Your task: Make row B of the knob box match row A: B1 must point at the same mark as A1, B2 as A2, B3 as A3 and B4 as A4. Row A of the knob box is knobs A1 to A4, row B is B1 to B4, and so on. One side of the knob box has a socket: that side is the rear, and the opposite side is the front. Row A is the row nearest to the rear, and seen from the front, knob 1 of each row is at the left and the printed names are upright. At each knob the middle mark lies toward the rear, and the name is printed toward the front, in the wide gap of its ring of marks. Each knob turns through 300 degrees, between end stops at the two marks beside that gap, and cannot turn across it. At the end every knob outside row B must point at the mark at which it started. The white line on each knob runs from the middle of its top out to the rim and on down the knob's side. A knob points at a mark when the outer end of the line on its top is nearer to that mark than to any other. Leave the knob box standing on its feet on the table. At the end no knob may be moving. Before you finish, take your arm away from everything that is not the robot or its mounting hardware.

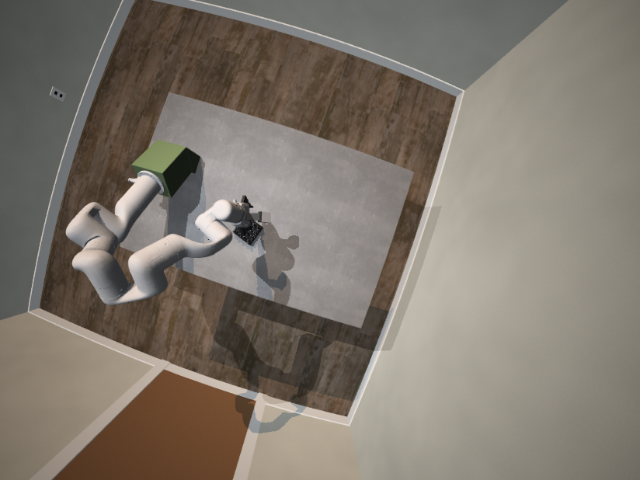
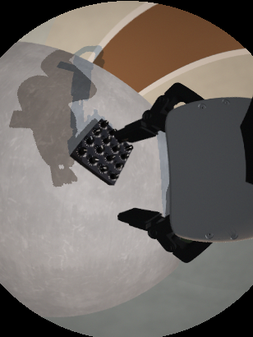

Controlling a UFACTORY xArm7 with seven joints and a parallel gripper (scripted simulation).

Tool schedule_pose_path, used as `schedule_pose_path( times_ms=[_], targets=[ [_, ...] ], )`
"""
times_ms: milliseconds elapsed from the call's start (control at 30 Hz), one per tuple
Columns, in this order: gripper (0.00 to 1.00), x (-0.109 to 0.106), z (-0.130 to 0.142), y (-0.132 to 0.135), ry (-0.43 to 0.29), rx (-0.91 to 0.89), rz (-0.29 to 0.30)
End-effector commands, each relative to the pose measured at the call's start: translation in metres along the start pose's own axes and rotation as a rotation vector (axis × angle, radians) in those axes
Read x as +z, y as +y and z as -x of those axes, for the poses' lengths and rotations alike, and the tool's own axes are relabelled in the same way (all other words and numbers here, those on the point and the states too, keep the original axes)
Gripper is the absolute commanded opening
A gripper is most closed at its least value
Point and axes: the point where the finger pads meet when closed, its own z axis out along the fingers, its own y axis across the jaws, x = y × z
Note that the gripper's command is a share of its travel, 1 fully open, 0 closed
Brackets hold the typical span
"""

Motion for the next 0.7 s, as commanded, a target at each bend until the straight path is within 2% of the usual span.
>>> schedule_pose_path(
  times_ms=[0,333,400,667],
  targets=[
    [1.00,0.0073,0.0085,0.0112,-0.022,0.128,-0.007],
    [1.00,0.0073,0.0085,0.0112,-0.022,0.128,-0.007],
    [1.00,0.0142,0.0171,0.0202,-0.044,0.235,-0.010],
    [1.00,0.0148,0.0179,0.0209,-0.046,0.245,-0.010]
  ],
)
